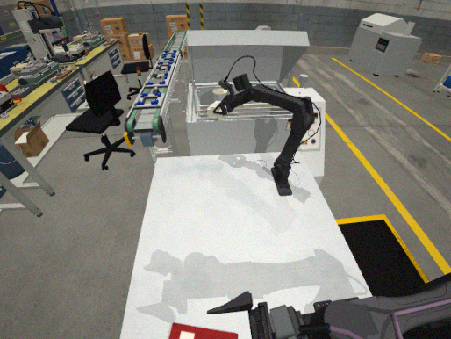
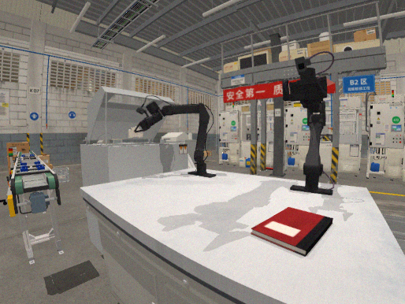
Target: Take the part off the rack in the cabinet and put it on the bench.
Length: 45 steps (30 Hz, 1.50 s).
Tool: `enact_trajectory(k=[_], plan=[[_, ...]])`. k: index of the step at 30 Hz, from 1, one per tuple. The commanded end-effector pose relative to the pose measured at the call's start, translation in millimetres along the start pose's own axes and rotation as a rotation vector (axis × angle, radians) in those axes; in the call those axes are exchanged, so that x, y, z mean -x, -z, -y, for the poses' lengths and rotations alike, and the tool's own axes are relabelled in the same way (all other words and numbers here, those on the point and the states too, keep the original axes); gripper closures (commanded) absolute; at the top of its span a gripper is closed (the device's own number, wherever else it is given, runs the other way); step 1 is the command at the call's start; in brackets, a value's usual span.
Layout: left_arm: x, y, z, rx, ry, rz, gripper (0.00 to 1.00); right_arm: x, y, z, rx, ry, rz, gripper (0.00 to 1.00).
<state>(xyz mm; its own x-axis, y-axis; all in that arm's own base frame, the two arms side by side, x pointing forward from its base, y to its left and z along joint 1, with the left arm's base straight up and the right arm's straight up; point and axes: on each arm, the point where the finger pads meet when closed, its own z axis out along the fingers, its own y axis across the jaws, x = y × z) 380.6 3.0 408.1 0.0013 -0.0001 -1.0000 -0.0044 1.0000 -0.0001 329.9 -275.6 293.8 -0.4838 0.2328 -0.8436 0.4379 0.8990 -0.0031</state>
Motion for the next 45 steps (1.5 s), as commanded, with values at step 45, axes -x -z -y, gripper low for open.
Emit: enact_trajectory(k=[45], plan=[[25,13,5,-0.007,-0.004,0.055,0.00,-115,-36,-259,0.689,0.432,0.209,0.24]])
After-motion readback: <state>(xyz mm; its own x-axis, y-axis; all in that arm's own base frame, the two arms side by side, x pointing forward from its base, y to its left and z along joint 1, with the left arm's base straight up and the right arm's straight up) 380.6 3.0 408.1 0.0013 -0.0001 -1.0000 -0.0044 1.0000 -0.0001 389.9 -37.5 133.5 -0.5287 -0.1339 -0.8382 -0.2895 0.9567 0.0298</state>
